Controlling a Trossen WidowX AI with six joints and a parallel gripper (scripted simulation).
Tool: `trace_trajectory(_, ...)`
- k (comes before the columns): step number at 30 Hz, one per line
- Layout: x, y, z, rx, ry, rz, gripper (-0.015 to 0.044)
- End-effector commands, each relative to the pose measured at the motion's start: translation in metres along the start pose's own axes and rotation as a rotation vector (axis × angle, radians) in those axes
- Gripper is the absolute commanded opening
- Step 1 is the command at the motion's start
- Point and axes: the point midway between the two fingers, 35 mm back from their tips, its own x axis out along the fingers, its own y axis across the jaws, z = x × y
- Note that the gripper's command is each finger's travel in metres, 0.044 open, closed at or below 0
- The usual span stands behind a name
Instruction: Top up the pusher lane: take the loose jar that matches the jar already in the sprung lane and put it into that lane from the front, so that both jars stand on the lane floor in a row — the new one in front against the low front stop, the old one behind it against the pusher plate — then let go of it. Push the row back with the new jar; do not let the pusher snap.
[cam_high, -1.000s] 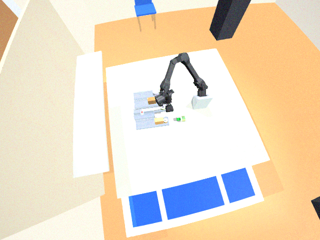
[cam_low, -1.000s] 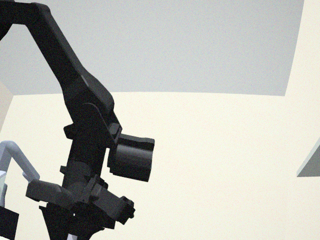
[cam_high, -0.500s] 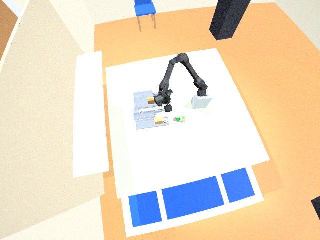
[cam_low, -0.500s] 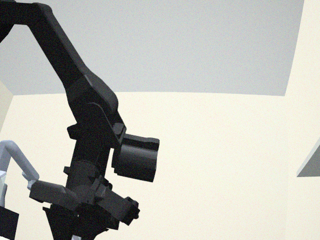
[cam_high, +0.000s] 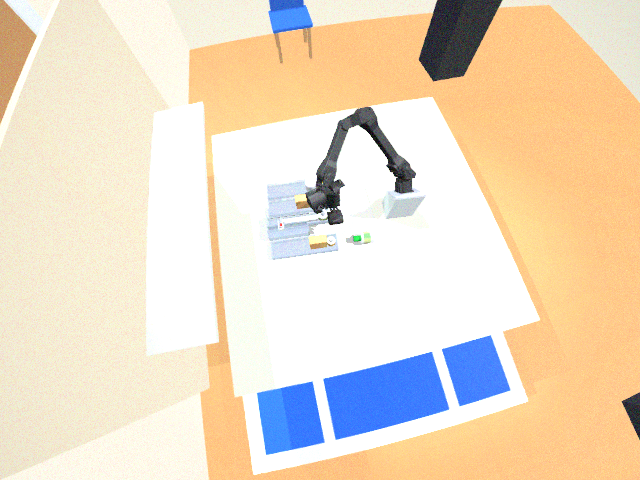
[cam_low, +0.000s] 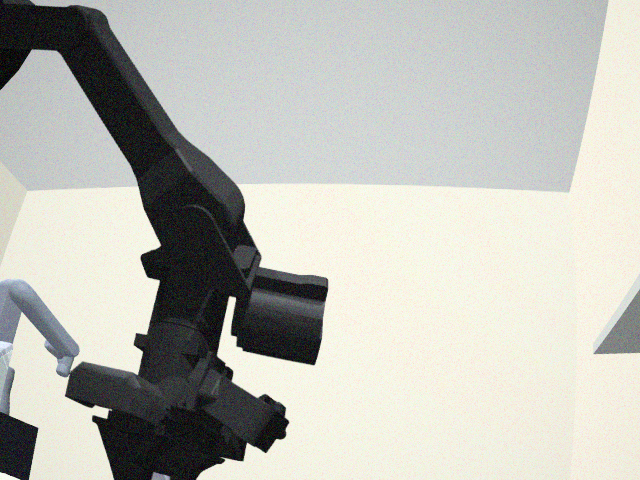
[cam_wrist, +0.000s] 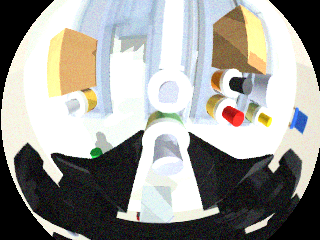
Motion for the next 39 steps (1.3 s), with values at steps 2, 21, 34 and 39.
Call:
trace_trajectory(2,-0.003,-0.002,0.011,0.013,-0.021,-0.001,0.0000)
trace_trajectory(21,-0.004,-0.003,0.020,0.013,-0.021,-0.001,0.0000)
trace_trajectory(34,-0.005,-0.004,0.026,0.013,-0.022,-0.002,0.0000)
trace_trajectory(39,-0.006,-0.004,0.029,0.013,-0.022,-0.002,0.0000)
